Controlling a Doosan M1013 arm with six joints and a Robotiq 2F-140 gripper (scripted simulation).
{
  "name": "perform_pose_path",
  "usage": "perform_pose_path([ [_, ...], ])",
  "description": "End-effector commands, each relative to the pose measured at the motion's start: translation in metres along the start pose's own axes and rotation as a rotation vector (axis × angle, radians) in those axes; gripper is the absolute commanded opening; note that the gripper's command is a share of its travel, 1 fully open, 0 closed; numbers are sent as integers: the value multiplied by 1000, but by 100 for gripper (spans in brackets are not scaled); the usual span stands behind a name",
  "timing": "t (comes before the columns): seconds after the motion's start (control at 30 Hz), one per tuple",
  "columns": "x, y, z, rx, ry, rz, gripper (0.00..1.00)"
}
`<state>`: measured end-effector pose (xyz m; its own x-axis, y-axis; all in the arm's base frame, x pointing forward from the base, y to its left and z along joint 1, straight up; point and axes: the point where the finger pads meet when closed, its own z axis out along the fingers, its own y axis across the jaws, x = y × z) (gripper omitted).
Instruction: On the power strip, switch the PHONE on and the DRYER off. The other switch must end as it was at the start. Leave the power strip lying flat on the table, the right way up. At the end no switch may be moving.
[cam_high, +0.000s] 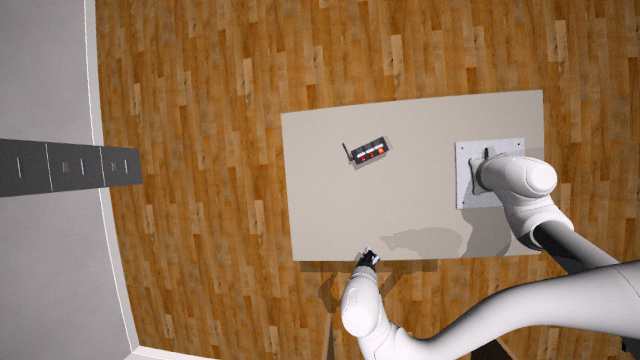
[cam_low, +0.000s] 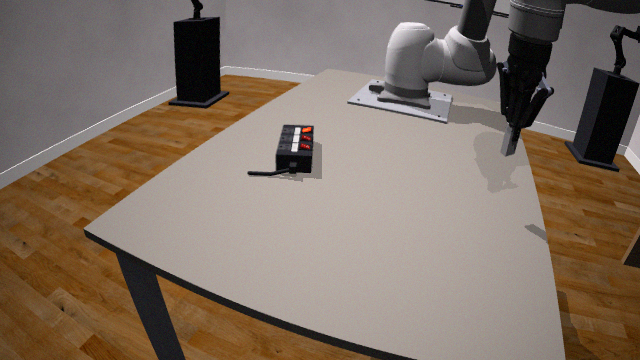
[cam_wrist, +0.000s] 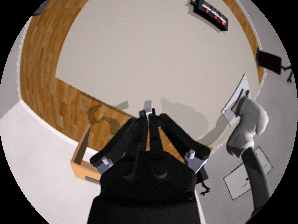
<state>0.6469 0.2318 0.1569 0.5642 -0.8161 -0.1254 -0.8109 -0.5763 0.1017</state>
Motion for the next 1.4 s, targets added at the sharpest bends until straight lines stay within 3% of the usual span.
perform_pose_path([
  [0.0, 8, 6, 0, 2, -2, -3, 0],
  [0.1, 48, 41, -1, 12, -9, -18, 0],
  [0.17, 48, 41, -1, 12, -9, -18, 0],
  [0.27, 86, 83, 0, 24, -16, -36, 0],
  [0.33, 88, 85, 0, 24, -16, -36, 0],
  [0.37, 106, 107, 1, 32, -19, -46, 0],
  [0.47, 109, 111, 1, 32, -19, -46, 0],
  [0.5, 130, 140, 3, 40, -23, -57, 0],
  [0.57, 130, 140, 3, 40, -23, -57, 0],
  [0.6, 146, 169, 5, 49, -25, -68, 0],
  [0.73, 148, 170, 5, 49, -25, -68, 0],
  [0.77, 163, 200, 8, 58, -27, -79, 0],
  [0.8, 163, 200, 8, 58, -27, -79, 0],
  [0.83, 175, 227, 11, 66, -29, -89, 0],
  [0.93, 176, 229, 11, 66, -29, -89, 0],
  [0.97, 186, 255, 15, 74, -30, -99, 0],
  [1.0, 186, 255, 15, 74, -30, -99, 0],
  [1.03, 193, 277, 18, 80, -30, -107, 0],
  [1.1, 193, 277, 18, 80, -30, -107, 0],
  [1.23, 203, 319, 25, 93, -30, -122, 0],
  [1.37, 204, 326, 27, 95, -30, -124, 0],
])
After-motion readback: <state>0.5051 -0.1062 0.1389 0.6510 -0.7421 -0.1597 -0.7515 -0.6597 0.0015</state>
